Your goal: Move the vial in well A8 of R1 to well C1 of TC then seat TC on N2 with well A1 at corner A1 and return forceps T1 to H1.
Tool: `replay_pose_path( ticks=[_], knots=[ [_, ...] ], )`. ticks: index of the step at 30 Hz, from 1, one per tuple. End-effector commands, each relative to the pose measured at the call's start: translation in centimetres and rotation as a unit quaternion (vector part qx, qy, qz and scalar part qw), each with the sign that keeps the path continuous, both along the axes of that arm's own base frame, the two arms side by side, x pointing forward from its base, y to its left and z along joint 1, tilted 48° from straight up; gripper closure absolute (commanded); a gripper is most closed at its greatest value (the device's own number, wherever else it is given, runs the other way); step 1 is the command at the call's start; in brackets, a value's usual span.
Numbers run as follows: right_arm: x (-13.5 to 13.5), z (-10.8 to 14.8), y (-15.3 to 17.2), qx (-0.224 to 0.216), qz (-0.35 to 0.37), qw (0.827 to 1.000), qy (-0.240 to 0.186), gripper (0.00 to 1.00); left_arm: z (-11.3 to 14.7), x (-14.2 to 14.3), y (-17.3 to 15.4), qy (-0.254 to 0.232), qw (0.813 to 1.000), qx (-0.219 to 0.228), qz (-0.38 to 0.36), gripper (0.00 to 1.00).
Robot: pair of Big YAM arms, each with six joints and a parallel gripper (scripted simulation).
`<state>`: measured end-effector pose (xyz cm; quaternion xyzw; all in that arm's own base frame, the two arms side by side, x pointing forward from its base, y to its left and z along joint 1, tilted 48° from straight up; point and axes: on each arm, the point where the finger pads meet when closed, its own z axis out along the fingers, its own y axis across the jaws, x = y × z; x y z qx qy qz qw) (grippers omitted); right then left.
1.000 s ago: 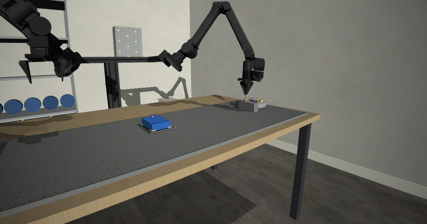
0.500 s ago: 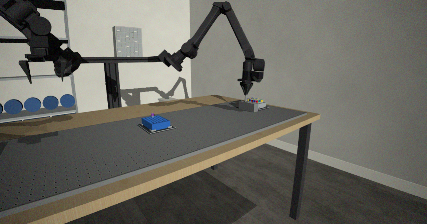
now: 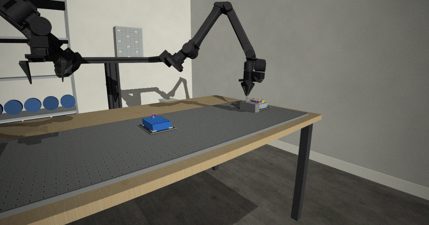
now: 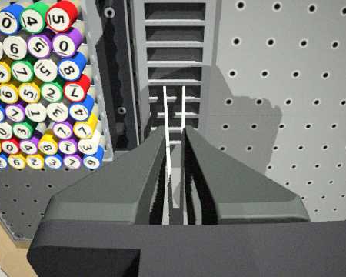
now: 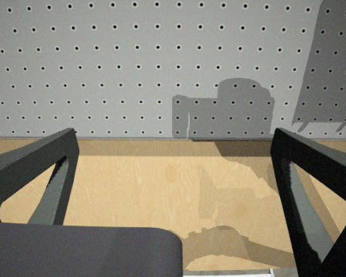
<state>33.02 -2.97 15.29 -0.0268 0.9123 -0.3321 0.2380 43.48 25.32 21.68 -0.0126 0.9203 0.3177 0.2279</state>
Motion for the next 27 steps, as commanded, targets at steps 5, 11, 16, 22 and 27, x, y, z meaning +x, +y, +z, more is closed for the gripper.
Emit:
replay_pose_path(
  ticks=[5, 11, 16, 22, 27],
  knots=[
    [0.5, 0.8, 0.2, 0.004, -0.002, 1.0, -0.01, 0.0, 1.1, 0.4, 0.1, -0.011, 1.0, 0.005, -0.001, 0.83],
    [0.5, 0.8, 0.2, 0.004, -0.002, 1.0, -0.01, 0.0, 1.1, 0.4, 0.1, -0.011, 1.0, 0.005, -0.001, 0.77],
    [0.5, 0.8, 0.2, 0.004, -0.002, 1.0, -0.01, 0.0, 1.1, 0.4, 0.1, -0.011, 1.0, 0.005, -0.001, 0.76],
    [0.5, 0.8, 0.2, 0.004, -0.002, 1.0, -0.01, 0.0, 2.3, 0.1, -1.0, -0.017, 1.0, 0.005, -0.003, 0.76],
    [0.5, 0.8, 0.2, 0.004, -0.002, 1.0, -0.01, 0.0, 2.5, -0.3, -1.3, -0.016, 1.0, 0.004, -0.003, 0.76]
  ],
)
